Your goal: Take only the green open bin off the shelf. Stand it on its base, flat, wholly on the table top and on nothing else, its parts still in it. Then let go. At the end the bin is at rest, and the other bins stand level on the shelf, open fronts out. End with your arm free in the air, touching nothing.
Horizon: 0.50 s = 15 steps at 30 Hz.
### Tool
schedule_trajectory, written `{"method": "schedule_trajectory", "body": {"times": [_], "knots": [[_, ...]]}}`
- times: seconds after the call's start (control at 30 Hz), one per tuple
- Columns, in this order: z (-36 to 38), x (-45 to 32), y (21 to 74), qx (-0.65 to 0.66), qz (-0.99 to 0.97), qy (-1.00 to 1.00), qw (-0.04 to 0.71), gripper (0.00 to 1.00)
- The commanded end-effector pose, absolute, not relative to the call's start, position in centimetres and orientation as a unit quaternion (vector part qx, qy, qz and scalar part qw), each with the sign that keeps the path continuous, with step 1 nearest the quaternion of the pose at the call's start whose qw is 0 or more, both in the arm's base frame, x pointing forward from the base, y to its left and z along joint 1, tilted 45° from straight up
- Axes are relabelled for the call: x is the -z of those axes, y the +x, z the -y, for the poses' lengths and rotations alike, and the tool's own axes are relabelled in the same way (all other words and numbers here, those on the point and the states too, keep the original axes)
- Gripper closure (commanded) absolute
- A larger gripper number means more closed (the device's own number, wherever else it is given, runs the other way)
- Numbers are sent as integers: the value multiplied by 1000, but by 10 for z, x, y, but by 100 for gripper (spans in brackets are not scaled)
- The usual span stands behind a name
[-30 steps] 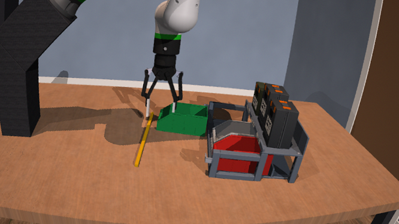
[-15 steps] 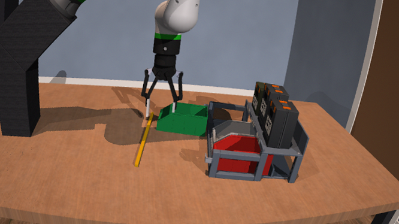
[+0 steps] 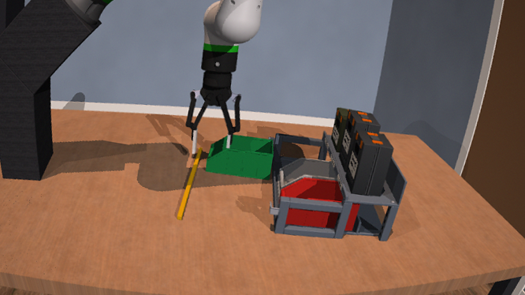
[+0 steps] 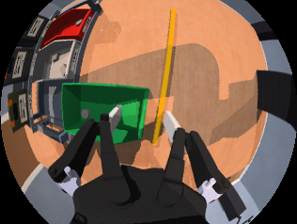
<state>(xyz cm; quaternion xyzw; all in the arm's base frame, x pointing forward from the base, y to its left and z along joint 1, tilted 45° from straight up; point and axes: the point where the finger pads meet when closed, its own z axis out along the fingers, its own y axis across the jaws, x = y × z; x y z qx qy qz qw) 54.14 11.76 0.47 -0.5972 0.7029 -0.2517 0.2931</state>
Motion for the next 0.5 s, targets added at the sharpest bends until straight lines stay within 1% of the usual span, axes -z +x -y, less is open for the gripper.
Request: {"method": "schedule_trajectory", "body": {"times": [0.0, 0.17, 0.33, 0.47], "knots": [[-118, -5, 541, 252, -703, -597, 293, 43], [-118, -5, 541, 252, -703, -597, 293, 43], [-114, -33, 513, 217, -693, -611, 314, 43], [-114, -33, 513, 217, -693, -611, 314, 43]]}}
